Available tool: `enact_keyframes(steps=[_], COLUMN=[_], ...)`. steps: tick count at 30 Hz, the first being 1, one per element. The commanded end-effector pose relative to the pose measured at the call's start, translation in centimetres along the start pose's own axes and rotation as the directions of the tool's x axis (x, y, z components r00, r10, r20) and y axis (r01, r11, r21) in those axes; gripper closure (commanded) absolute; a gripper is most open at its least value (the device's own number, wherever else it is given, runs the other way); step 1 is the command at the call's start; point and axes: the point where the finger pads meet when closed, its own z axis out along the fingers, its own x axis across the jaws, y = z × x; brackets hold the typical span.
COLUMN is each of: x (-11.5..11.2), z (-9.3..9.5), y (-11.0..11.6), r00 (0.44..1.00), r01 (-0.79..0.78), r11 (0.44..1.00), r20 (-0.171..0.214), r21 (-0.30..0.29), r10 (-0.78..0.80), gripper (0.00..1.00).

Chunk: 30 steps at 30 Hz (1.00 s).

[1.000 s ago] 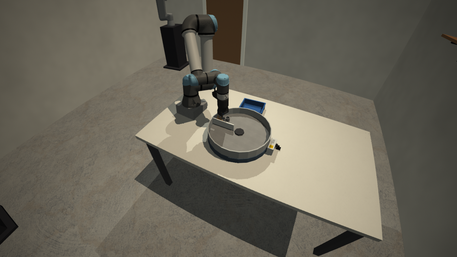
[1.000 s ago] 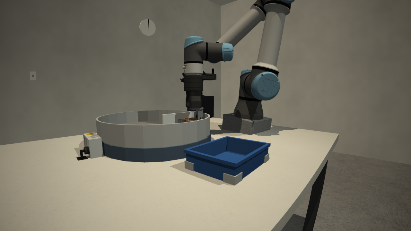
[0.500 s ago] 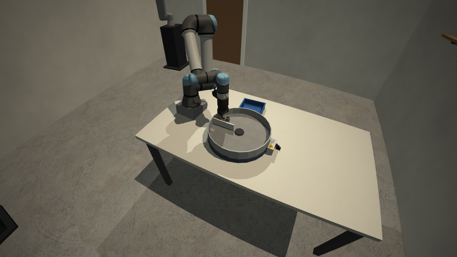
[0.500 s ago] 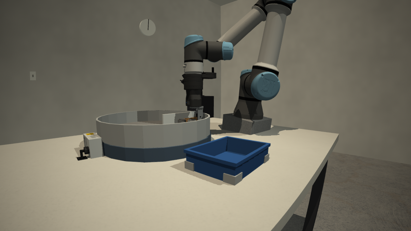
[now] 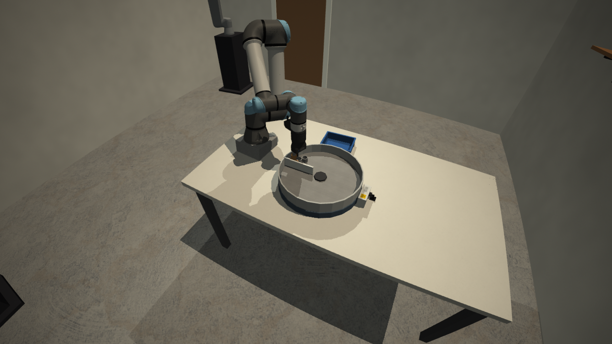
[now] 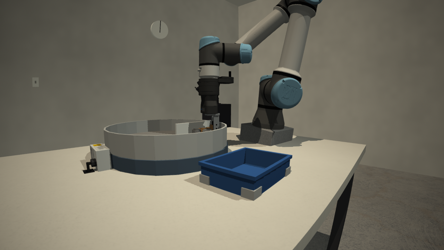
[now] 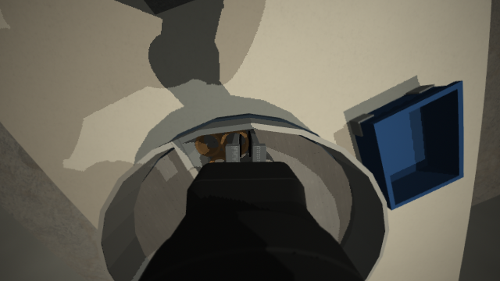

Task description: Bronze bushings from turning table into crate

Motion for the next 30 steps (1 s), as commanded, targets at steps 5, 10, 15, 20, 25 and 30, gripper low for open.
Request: enact_keyframes(steps=[5, 10, 15, 20, 25, 30], x=[0.0, 0.0, 0.0, 0.0, 0.0, 0.0], z=[-0.8, -0.8, -0.8, -1.5, -1.5, -1.5], y=[0.0, 0.0, 0.0, 0.0, 0.0, 0.0], r00=[1.0, 1.0, 1.0, 1.0, 1.0, 1.0], r01=[0.0, 0.0, 0.0, 0.0, 0.0, 0.0], r11=[1.0, 1.0, 1.0, 1.0, 1.0, 1.0], r20=[0.0, 0.0, 0.0, 0.0, 0.0, 0.0], r21=[-0.001, -0.001, -0.001, -0.001, -0.001, -0.001], r10=[0.0, 0.0, 0.0, 0.0, 0.0, 0.0], gripper=[1.0, 1.0, 1.0, 1.0, 1.0, 1.0])
